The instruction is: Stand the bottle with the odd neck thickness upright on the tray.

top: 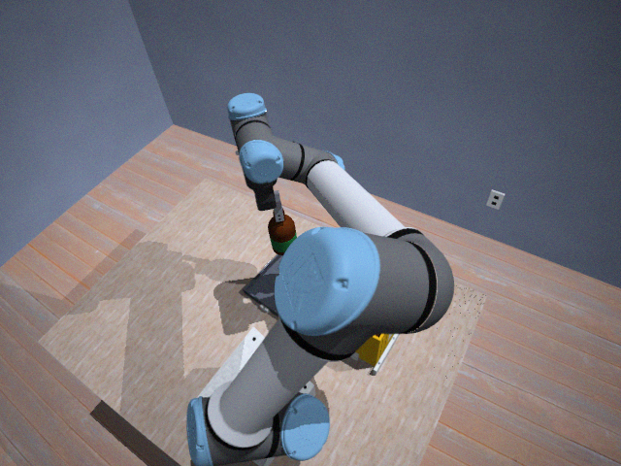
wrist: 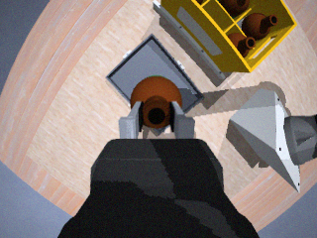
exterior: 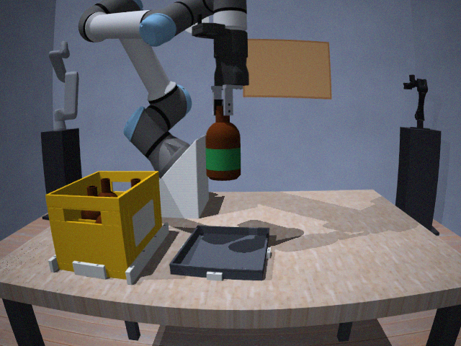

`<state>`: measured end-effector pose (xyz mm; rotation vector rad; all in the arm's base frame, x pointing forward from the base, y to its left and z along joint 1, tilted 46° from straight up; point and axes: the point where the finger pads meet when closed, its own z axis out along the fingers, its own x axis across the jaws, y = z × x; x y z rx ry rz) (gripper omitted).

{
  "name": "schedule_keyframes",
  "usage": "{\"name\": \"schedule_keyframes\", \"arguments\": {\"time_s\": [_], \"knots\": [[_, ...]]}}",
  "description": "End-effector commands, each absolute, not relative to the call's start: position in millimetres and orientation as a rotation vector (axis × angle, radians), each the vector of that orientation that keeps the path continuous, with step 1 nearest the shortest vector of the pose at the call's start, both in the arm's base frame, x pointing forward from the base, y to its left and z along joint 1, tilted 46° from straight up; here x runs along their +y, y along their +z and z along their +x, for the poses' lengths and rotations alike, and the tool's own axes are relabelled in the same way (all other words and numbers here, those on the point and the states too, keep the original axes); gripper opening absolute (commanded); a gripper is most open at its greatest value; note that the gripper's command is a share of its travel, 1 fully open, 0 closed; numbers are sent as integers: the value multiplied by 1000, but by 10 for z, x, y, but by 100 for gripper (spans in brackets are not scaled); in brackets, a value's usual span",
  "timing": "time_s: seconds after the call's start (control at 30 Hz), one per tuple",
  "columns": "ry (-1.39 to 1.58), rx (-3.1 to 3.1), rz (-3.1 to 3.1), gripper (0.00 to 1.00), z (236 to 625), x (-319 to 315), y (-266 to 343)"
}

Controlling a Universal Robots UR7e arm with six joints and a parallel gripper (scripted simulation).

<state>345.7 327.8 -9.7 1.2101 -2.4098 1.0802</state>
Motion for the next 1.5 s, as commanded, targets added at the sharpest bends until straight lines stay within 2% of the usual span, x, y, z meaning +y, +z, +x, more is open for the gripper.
{"name": "schedule_keyframes", "arguments": {"time_s": [0.0,1.47], "knots": [[1080,-2411,1211,0,3463,3251,-126],[1080,-2411,1211,0,3579,2519,-853]]}}
